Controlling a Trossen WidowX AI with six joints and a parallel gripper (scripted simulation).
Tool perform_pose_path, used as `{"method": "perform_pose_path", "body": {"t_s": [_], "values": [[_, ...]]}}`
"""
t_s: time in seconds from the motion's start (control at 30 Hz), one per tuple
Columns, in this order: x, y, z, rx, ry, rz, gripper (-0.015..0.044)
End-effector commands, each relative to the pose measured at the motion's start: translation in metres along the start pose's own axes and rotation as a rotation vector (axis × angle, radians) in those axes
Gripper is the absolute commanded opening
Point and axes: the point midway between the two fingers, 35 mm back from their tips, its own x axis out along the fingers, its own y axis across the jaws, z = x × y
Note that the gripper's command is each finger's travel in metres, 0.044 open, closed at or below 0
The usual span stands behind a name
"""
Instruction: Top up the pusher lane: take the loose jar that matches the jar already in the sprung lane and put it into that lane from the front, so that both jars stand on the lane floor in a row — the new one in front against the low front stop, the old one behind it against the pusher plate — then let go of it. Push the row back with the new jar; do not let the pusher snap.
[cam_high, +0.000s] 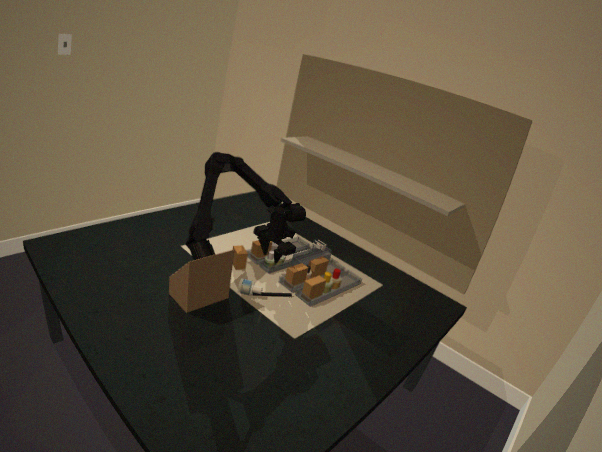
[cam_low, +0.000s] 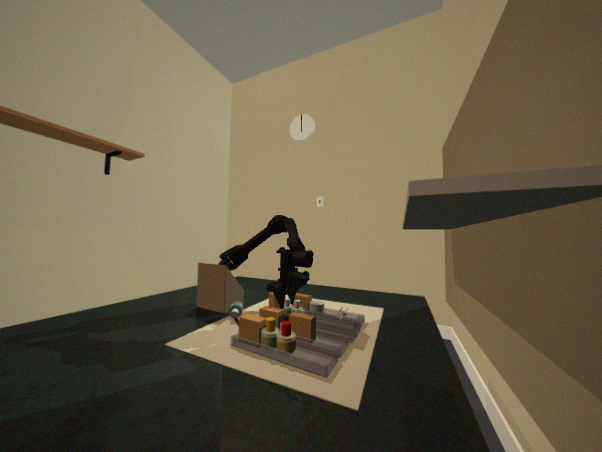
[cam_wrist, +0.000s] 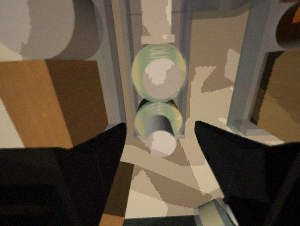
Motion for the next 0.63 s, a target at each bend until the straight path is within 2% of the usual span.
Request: {"method": "perform_pose_path", "body": {"t_s": [0.0, 0.6], "values": [[-0.007, 0.001, 0.001, -0.01, -0.001, -0.003, 0.031], [-0.008, 0.001, -0.046, -0.008, 0.001, -0.003, 0.031]]}}
